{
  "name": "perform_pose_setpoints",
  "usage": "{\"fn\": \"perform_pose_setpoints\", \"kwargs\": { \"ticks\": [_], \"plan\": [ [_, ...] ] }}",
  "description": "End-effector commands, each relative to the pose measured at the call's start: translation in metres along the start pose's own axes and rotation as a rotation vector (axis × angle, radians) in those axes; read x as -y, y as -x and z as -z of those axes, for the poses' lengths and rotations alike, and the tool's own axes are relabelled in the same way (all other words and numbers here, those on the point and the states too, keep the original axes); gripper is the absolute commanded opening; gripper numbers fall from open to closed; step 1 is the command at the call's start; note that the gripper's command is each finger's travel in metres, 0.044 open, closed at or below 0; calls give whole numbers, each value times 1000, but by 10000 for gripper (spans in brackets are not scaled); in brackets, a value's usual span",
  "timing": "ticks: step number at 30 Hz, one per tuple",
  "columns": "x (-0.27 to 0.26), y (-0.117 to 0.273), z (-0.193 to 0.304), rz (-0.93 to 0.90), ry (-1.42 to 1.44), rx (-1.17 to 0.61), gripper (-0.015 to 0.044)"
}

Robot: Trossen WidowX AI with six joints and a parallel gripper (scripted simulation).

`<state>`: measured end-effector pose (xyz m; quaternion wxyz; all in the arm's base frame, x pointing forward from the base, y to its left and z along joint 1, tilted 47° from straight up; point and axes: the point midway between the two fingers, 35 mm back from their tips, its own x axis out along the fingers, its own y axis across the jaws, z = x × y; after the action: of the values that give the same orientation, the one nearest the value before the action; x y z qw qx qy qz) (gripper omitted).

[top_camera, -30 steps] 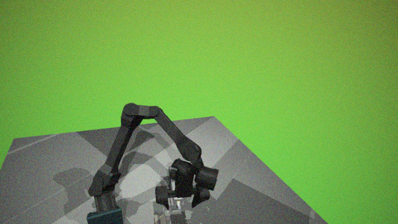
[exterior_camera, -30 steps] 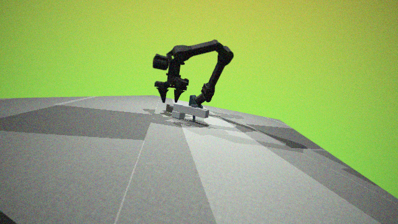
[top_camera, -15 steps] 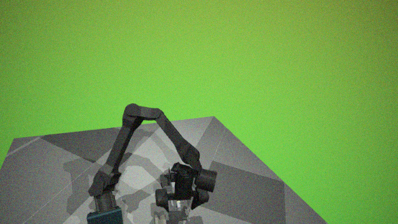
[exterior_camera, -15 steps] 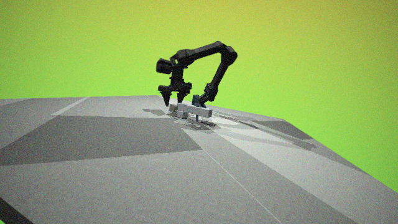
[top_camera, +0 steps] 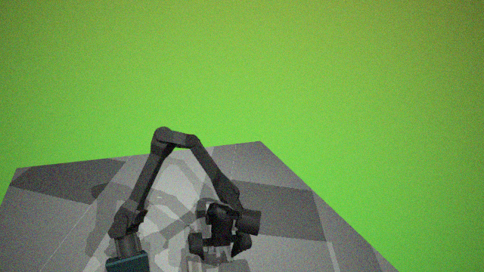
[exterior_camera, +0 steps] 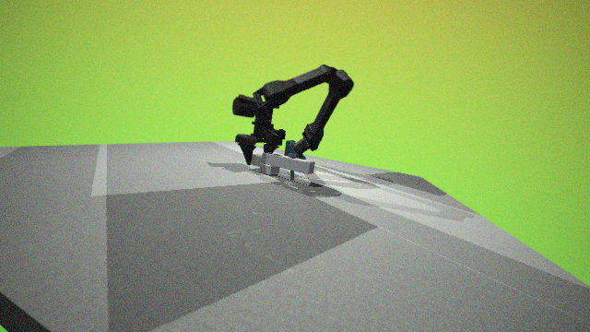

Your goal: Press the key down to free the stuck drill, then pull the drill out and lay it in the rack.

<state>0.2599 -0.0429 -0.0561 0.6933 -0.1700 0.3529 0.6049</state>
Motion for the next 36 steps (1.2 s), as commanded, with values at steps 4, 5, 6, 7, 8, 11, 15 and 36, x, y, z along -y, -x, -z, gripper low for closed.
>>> {"fn": "perform_pose_setpoints", "kwargs": {
  "ticks": [4,5,6,7,8,11,15,36],
  "plan": [
    [0,-3,-1,-1,0,1,387],
    [0,-3,-1,-1,0,1,361],
    [0,-3,-1,-1,0,1,335],
    [0,-3,-1,-1,0,1,309],
    [0,-3,-1,-1,0,1,282],
    [0,-3,-1,-1,0,1,204],
    [0,-3,-1,-1,0,1,99],
    [0,-3,14,0,-4,3,0]
  ]
}}
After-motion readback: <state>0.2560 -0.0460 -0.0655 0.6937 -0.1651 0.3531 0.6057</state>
